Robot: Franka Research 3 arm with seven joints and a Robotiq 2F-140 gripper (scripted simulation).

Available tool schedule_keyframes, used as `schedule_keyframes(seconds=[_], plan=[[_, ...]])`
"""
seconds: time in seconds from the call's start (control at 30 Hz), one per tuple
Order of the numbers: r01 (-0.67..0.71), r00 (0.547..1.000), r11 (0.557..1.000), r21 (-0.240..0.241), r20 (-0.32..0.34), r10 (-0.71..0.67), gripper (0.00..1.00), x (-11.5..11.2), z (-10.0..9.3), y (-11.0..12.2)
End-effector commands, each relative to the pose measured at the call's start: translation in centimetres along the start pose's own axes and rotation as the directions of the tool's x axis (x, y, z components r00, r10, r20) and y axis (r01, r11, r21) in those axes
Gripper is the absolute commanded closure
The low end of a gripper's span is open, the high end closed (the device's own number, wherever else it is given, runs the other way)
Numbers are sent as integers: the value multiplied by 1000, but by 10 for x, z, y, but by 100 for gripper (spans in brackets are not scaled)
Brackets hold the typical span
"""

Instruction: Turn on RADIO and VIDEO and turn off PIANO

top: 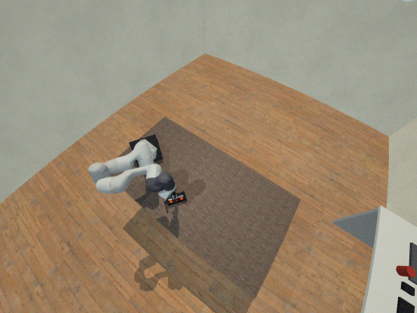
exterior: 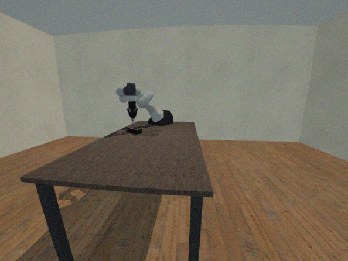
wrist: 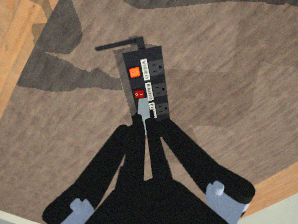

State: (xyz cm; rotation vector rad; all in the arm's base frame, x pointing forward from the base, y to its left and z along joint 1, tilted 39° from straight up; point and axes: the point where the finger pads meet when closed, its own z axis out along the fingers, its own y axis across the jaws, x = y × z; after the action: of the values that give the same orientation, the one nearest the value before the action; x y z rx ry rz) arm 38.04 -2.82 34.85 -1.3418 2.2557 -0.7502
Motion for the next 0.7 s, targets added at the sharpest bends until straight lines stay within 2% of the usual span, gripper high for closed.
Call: schedule_keyframes(seconds=[0.0, 0.67], plan=[[25, 1000, 1000, 0, -3, -25, 100, 1, 0, -1], [41, 999, 999, 0, -3, -41, 100, 2, 14, -1]])
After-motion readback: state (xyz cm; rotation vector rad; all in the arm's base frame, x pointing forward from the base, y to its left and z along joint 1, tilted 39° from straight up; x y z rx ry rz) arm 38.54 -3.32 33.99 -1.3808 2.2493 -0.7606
